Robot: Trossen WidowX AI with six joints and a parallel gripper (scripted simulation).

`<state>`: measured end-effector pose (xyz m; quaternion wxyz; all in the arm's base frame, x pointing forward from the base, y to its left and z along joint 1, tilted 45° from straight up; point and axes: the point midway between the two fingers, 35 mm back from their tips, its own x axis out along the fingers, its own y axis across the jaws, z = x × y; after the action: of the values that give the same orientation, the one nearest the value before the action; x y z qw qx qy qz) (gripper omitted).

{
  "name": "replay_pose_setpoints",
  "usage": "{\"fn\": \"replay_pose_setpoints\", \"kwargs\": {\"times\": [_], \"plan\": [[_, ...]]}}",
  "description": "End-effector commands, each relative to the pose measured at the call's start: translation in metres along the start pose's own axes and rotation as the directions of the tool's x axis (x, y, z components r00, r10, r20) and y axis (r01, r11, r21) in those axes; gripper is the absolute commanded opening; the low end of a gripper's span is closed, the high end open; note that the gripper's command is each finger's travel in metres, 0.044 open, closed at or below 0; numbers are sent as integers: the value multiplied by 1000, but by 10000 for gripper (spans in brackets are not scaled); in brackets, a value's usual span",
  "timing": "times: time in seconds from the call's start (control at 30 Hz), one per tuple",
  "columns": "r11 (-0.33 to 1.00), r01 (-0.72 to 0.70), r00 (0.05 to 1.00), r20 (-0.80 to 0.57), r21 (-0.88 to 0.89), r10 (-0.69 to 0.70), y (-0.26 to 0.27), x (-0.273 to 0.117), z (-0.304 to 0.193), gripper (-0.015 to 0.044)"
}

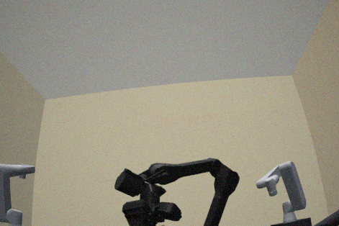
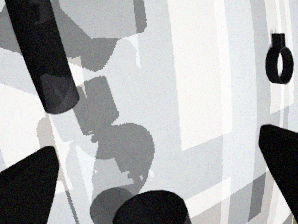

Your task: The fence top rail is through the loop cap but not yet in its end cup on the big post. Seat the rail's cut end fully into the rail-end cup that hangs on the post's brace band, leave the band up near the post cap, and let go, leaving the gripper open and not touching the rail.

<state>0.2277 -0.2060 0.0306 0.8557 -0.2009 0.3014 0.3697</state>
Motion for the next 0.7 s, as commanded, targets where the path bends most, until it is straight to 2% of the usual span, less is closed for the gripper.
{"fn": "replay_pose_setpoints", "kwargs": {"times": [0.0,0.17,0.4,0.5,0.67], "plan": [[918,2,1000,16,396,-9,-10,-29,36,440],[644,-27,999,38,764,-3,-9,-57,76,440],[382,-49,999,52,923,2,-6,-75,104,440],[323,-53,998,55,945,3,-4,-79,110,440],[323,-53,998,55,945,3,-4,-79,110,440]]}}
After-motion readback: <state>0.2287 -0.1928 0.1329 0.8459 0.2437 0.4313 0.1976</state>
